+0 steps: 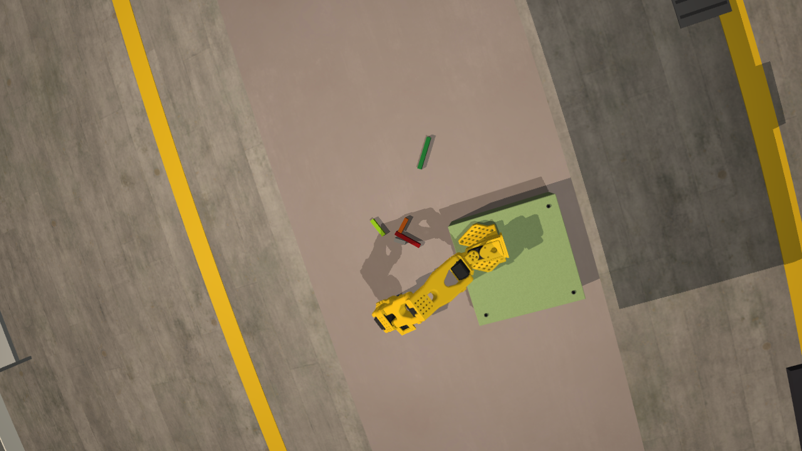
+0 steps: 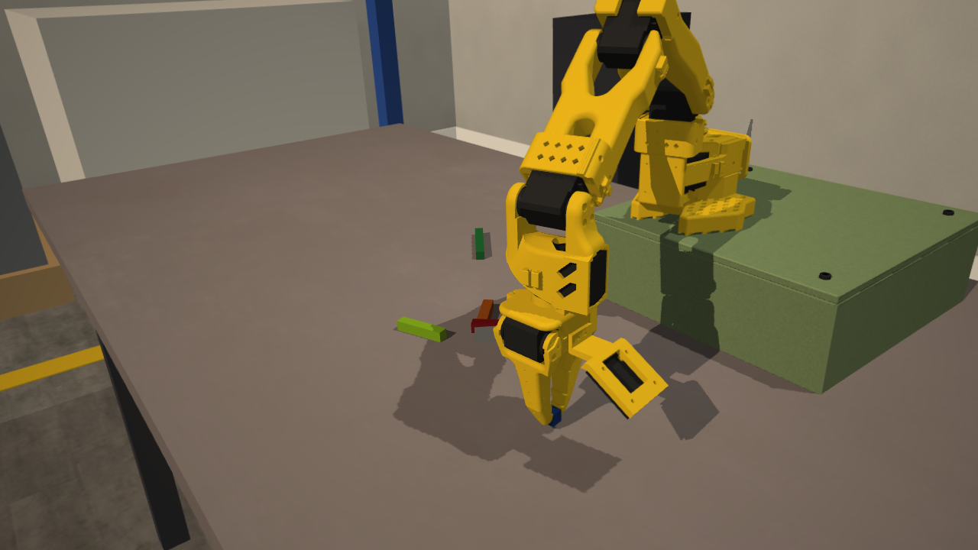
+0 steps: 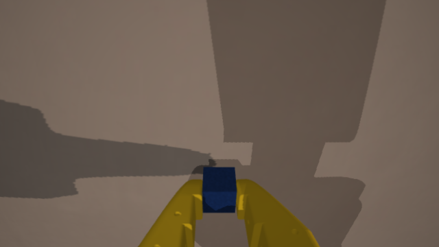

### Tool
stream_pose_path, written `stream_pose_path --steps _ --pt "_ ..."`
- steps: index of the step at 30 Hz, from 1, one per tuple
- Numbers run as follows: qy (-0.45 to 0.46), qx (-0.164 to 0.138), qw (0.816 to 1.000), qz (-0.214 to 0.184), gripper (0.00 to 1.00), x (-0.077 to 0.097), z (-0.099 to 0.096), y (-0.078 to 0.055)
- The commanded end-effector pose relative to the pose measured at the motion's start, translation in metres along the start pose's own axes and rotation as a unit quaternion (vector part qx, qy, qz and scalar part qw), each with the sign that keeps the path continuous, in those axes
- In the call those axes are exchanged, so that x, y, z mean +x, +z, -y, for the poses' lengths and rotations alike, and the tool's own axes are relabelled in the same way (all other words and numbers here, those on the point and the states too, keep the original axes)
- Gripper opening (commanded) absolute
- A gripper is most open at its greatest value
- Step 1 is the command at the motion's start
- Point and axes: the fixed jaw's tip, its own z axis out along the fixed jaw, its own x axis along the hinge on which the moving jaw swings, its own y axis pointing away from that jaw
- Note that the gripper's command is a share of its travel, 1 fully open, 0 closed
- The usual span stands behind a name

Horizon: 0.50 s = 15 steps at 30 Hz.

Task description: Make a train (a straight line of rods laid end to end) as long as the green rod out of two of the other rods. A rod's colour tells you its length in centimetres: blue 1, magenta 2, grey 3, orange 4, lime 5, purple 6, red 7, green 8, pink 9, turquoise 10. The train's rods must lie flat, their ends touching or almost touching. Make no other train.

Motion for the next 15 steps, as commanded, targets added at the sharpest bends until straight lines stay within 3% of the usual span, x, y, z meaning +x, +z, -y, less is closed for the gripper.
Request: stream_pose_path --steps 1,15 --pt "0.005 0.002 1.000 0.001 0.00 -0.0006 0.0008 0.0035" --pt "0.005 0.002 1.000 0.001 0.00 -0.0006 0.0007 0.0065"
